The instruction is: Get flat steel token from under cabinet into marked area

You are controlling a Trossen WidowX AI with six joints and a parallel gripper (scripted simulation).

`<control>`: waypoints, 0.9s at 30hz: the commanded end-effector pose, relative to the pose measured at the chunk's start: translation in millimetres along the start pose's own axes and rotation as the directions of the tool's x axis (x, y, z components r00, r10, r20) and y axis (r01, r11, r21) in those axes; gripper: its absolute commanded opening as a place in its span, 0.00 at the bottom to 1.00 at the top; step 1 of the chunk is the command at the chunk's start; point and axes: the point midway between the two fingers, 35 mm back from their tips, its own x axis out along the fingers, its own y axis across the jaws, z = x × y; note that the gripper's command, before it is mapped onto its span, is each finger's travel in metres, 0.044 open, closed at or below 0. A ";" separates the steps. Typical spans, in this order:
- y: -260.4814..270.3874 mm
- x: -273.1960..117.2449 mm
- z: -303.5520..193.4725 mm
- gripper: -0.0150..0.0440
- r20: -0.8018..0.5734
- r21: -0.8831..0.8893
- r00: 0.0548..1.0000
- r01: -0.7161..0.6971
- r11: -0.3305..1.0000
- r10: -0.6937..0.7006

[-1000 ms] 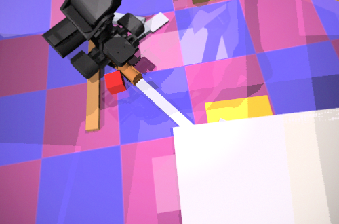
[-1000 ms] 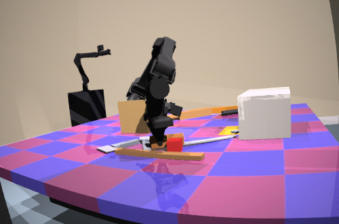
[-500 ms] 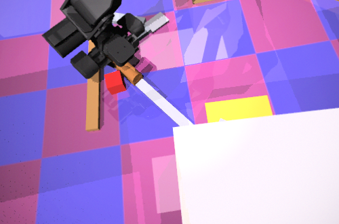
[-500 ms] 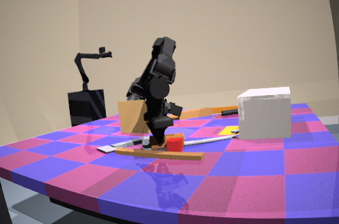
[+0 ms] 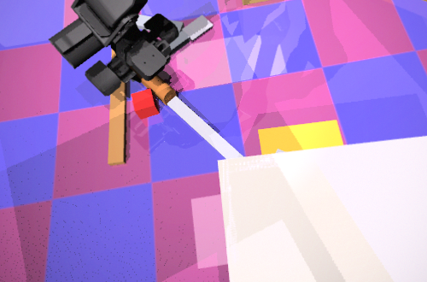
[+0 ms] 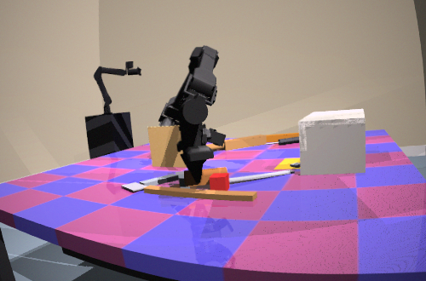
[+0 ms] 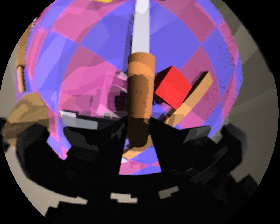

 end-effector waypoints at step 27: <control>0.2 1.1 -51.0 0.25 -0.002 0.003 1.000 -0.003 1.000 0.003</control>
